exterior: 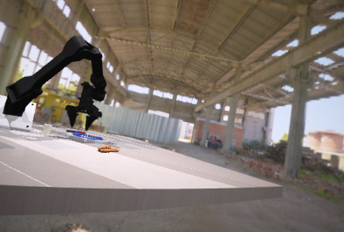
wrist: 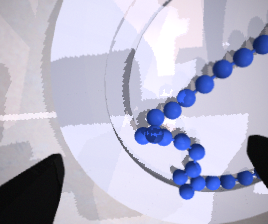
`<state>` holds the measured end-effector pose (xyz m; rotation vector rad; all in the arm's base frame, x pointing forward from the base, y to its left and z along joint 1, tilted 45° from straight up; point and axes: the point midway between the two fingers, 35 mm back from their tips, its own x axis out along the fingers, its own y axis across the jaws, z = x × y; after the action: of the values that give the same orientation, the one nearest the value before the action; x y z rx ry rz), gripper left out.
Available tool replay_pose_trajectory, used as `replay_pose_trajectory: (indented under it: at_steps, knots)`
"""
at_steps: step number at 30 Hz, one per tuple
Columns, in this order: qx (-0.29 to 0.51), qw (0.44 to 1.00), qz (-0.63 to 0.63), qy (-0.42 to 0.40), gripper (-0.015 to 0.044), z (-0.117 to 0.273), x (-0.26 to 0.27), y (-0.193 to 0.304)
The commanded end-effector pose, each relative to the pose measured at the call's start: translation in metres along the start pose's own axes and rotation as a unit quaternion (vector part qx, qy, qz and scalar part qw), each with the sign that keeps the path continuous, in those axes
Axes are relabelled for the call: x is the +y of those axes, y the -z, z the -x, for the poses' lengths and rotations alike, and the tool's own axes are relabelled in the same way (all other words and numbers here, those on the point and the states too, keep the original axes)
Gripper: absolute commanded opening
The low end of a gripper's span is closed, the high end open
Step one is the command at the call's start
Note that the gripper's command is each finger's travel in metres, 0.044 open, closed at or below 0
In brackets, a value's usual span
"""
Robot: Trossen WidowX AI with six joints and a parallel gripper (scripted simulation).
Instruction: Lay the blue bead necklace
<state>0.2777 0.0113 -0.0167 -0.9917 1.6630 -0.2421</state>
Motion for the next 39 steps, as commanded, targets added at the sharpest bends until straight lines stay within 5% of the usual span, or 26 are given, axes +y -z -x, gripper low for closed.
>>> replay_pose_trajectory:
  at_steps: [1, 4, 9, 16, 39]
  knots:
    - [0.000, 1.000, -0.003, -0.002, 0.0440, 0.001, 0.000, 0.000]
    - [0.000, 1.000, -0.003, -0.002, 0.0440, 0.001, 0.000, 0.000]
    - [0.000, 0.983, -0.184, -0.002, 0.0309, 0.006, -0.011, -0.010]
    - [0.000, 0.891, -0.455, -0.002, 0.0125, 0.014, -0.031, -0.025]
    - [-0.001, 0.890, -0.457, -0.004, 0.0120, 0.002, -0.031, -0.026]
